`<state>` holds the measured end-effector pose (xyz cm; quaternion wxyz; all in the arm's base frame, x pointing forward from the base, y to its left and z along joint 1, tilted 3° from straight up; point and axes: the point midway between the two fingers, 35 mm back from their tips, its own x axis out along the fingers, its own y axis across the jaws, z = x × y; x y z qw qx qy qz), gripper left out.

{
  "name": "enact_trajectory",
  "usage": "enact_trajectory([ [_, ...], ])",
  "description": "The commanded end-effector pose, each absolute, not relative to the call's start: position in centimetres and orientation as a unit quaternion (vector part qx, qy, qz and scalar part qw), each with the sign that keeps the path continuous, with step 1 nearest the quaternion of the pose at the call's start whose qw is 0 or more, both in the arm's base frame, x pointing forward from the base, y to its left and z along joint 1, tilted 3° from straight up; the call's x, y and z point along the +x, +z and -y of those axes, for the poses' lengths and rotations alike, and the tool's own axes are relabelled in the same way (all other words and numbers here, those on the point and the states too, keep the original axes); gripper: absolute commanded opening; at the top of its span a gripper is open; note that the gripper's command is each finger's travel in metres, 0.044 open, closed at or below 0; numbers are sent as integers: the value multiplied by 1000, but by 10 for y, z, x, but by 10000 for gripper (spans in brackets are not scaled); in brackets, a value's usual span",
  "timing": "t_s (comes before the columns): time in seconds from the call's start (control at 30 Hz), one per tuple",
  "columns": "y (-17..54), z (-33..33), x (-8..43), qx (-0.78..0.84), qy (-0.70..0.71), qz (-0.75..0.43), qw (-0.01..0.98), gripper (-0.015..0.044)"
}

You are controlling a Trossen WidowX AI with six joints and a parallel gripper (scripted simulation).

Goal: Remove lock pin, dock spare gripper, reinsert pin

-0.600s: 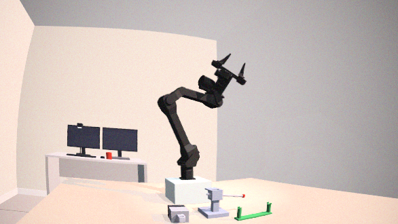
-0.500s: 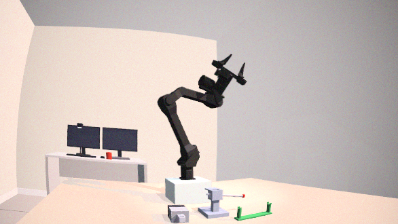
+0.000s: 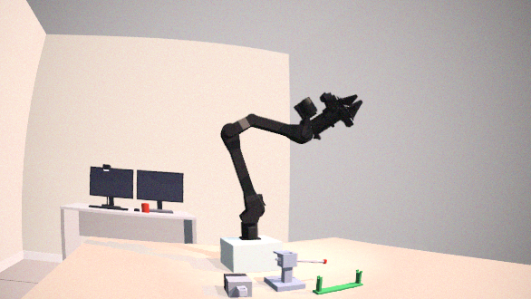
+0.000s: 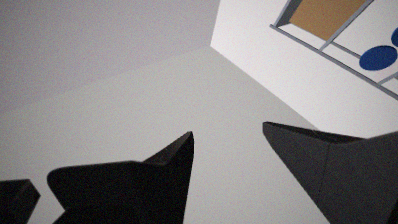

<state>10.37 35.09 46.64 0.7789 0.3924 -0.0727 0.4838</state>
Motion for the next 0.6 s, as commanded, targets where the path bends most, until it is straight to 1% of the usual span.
enact_trajectory([
  [0.0,439,-368,135,269,461,71,843,300],
  [0.13,395,-379,177,109,430,46,895,300],
  [0.27,347,-375,219,-46,399,4,916,300],
  [0.4,298,-358,256,-190,375,-55,906,300],
  [0.57,239,-319,292,-342,359,-147,856,300],
])
